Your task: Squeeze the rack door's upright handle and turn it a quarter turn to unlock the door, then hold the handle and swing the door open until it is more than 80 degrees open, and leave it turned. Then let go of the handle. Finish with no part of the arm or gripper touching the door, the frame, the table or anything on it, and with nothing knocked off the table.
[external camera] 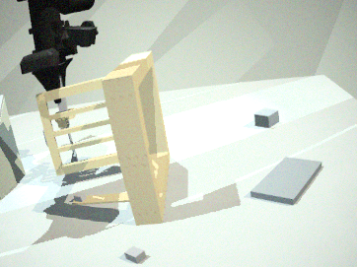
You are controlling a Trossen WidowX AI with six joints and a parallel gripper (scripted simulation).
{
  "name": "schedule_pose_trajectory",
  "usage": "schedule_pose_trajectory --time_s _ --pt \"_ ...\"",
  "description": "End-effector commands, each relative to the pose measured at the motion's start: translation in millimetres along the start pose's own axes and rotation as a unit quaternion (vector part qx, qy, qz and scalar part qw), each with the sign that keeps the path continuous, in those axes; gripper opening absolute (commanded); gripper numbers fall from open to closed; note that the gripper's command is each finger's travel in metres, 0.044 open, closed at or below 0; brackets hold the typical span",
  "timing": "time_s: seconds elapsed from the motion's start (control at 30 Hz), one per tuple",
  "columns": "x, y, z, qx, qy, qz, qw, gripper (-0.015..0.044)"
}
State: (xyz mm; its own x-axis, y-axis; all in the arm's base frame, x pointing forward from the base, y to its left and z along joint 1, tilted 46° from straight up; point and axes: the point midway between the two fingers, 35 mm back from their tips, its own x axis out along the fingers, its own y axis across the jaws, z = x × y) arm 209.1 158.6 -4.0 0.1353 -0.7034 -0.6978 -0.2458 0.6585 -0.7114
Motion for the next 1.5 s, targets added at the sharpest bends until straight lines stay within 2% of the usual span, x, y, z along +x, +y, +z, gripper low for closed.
schedule_pose_trajectory --time_s 0.0,0.37,0.87,1.2,1.47 --pt "0.6 8.9 3.2 0.041 0.002 0.001 0.999 0.0012" --pt "0.4 33.6 13.2 0.134 0.002 0.002 0.991 0.0012" --pt "0.4 34.0 13.4 0.136 0.002 0.002 0.991 0.0012" --pt "0.4 34.0 13.4 0.136 0.002 0.002 0.991 0.0275" --pt "-6.7 34.5 14.2 0.135 0.002 0.002 0.991 0.0284"
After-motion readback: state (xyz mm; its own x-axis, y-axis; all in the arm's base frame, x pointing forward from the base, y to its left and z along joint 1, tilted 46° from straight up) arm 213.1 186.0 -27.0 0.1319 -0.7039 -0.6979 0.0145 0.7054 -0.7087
